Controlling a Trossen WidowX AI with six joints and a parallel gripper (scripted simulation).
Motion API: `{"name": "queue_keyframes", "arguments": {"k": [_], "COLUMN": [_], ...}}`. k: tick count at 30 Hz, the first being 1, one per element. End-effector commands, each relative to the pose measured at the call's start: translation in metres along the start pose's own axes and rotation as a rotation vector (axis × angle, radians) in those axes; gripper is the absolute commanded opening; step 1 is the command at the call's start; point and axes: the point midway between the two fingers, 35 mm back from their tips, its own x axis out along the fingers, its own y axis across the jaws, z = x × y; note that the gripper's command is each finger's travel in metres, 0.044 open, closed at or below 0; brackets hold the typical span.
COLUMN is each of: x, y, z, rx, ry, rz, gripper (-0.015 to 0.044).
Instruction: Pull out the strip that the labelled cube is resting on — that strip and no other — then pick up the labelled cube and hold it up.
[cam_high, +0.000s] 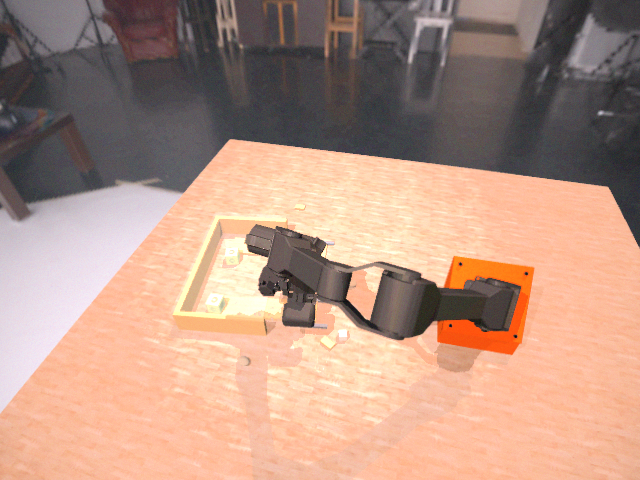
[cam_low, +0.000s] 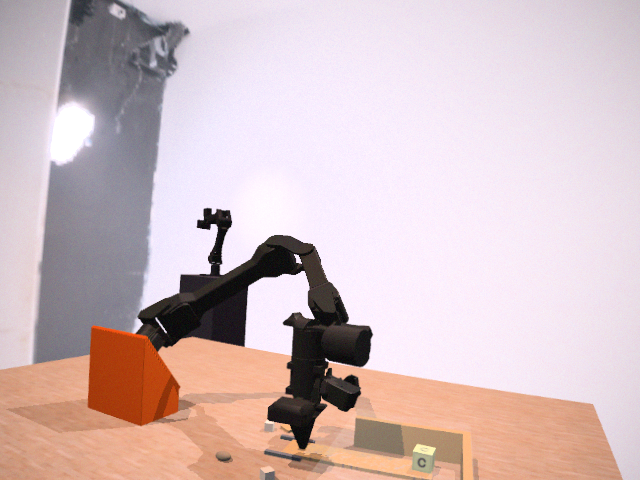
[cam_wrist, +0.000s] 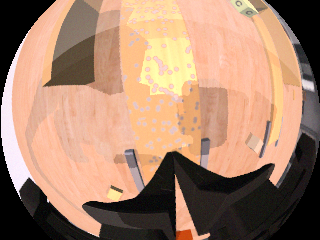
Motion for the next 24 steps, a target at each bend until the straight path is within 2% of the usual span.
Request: {"name": "queue_keyframes", "arguments": {"k": [1,24], "x": [0.0009,0.0031], "y": [0.0004,0.0003], "z": [-0.0001,0.0005], "rx": [0.003,0.003], "ry": [-0.001,-0.001], "rz": [0.005,0.005], "gripper": [0.0,0.0]}}
